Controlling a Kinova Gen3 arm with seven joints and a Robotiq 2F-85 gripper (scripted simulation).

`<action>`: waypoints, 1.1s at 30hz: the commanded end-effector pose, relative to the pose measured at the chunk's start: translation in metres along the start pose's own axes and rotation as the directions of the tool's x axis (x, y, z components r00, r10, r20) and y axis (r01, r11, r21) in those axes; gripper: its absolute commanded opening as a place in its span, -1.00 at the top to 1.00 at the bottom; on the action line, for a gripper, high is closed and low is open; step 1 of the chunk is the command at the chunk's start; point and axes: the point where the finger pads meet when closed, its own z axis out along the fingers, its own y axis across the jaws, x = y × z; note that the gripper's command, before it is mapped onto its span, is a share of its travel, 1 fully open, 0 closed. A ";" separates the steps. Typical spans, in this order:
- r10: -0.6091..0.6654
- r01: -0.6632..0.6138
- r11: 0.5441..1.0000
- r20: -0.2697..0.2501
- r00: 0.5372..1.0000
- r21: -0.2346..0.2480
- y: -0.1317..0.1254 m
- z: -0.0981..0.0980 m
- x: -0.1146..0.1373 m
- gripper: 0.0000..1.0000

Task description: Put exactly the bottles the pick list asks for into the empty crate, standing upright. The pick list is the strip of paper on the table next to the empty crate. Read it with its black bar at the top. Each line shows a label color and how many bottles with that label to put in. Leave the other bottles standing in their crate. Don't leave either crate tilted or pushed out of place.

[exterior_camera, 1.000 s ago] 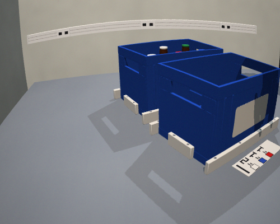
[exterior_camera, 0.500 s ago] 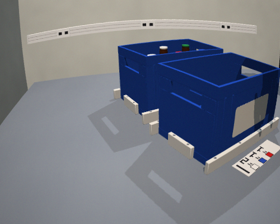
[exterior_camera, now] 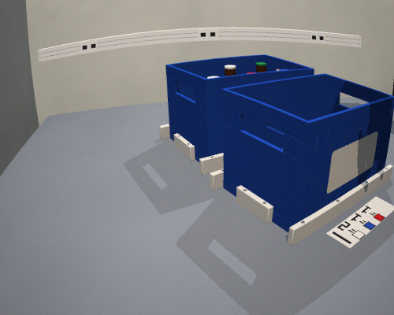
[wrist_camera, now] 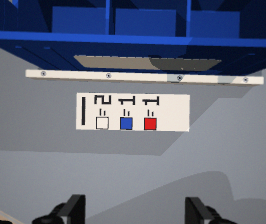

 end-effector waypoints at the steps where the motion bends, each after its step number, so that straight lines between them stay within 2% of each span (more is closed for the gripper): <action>1: 0.066 -0.066 0.998 0.001 0.998 0.001 -0.001 -0.003 0.009 -0.34; 4: 0.165 -0.165 0.986 0.001 0.986 0.001 -0.002 -0.005 0.024 -0.34; 6: 0.165 -0.165 0.986 0.001 0.986 0.001 -0.002 -0.005 0.024 -0.34; 10: 0.295 -0.295 0.956 0.001 0.956 0.001 -0.002 -0.009 0.044 -0.34; 15: 0.449 -0.449 0.893 0.001 0.893 0.001 -0.004 -0.014 0.068 -0.34; 21: 0.618 -0.618 0.786 0.001 0.786 0.001 -0.005 -0.019 0.098 -0.34; 23: 0.618 -0.618 0.786 0.001 0.786 0.001 -0.005 -0.019 0.098 -0.34; 28: 0.740 -0.740 0.673 0.001 0.673 0.000 -0.006 -0.024 0.122 -0.34; 33: 0.841 -0.841 0.541 0.001 0.541 0.000 -0.007 -0.028 0.147 -0.34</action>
